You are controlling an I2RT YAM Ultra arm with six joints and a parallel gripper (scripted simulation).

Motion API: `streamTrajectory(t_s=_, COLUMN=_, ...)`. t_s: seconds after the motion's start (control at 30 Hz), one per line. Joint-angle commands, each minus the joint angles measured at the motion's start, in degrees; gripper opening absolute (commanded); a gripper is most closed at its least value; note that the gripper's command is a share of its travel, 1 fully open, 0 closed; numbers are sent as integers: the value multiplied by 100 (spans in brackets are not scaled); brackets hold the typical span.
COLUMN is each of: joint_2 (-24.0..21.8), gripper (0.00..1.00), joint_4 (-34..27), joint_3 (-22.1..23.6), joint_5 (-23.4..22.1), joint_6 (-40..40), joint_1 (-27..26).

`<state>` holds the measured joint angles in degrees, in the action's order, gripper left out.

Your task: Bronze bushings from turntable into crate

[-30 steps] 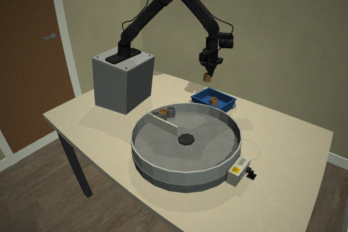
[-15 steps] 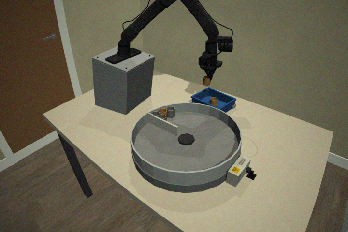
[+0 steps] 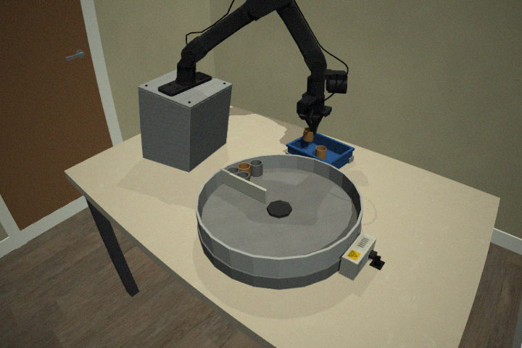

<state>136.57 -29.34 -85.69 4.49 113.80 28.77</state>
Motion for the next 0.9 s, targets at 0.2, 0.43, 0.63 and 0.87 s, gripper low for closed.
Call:
streamTrajectory(t_s=0.2, joint_2=-76, gripper=0, joint_4=-54, joint_3=-169, joint_5=31, joint_6=-36, joint_1=-34)
streamTrajectory(t_s=0.43, joint_2=-76, gripper=0, joint_4=-54, joint_3=-169, joint_5=31, joint_6=-36, joint_1=-34)
streamTrajectory(t_s=0.63, joint_2=-76, gripper=0, joint_4=-54, joint_3=-169, joint_5=31, joint_6=-36, joint_1=-34)
streamTrajectory(t_s=0.87, joint_2=-76, gripper=0, joint_4=-54, joint_3=-169, joint_5=31, joint_6=-36, joint_1=-34)
